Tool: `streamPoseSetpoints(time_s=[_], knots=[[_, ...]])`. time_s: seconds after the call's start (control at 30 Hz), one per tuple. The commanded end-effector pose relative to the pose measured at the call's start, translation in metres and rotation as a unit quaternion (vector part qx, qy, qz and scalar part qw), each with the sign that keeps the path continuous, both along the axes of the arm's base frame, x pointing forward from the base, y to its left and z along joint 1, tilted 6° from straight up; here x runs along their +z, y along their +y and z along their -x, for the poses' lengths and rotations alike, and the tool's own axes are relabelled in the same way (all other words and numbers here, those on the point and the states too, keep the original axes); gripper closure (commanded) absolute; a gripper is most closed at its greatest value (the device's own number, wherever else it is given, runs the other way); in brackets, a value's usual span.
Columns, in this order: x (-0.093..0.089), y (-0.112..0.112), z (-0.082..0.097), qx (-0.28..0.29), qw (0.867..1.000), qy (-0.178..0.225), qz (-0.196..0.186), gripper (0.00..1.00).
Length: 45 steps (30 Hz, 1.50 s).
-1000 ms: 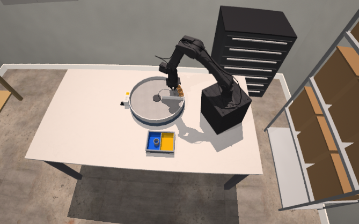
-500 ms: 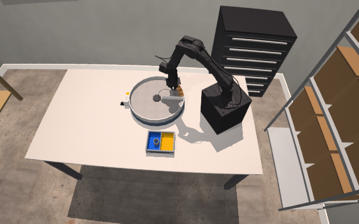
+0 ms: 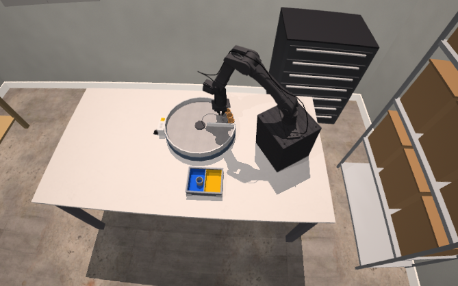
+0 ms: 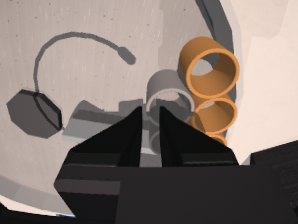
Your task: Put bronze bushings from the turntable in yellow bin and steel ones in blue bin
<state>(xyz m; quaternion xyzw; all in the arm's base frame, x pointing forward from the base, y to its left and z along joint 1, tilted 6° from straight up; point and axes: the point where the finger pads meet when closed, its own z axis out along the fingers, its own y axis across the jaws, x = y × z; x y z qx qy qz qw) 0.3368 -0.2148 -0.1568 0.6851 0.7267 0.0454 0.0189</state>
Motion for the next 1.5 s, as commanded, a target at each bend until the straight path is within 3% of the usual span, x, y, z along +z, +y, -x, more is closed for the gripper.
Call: streamPoseSetpoints(time_s=[0.0,1.47], knots=[[0.0054,-0.0113,-0.0037,-0.005,1.000,-0.008,0.008,0.86],[0.0100,-0.0090,-0.0019,-0.003,1.000,-0.008,0.008,0.86]])
